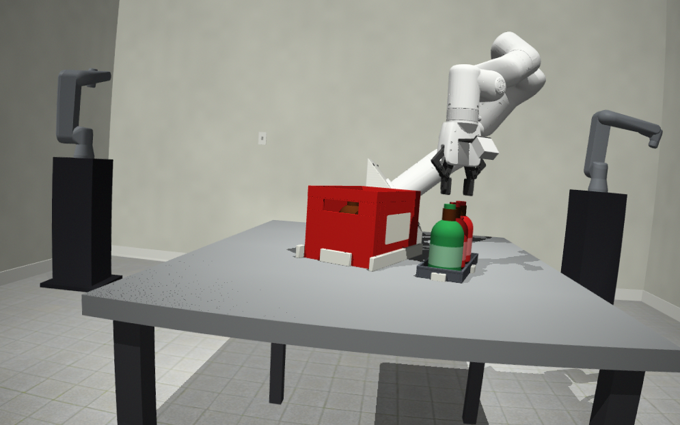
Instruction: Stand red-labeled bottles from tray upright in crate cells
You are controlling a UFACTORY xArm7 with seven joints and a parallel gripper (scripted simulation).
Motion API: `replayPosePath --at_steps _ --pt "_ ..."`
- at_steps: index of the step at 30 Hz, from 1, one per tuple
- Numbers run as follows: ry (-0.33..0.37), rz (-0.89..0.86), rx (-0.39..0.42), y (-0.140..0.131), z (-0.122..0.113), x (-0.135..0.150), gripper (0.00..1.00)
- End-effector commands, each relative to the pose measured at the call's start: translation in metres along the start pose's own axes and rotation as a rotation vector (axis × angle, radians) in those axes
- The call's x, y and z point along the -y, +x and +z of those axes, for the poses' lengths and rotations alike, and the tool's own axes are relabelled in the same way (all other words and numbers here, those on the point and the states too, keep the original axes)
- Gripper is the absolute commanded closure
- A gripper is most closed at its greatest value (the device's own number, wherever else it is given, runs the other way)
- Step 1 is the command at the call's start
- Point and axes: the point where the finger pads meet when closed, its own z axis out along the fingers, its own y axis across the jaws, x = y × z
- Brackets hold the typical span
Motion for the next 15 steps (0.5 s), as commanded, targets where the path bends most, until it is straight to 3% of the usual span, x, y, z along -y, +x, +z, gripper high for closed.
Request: replayPosePath --at_steps 1,15 --pt "-0.003 0.001 -0.003 0.0006 -0.0017 -0.0013 0.35" --pt "-0.003 0.001 -0.003 0.0012 -0.0017 -0.0024 0.35"
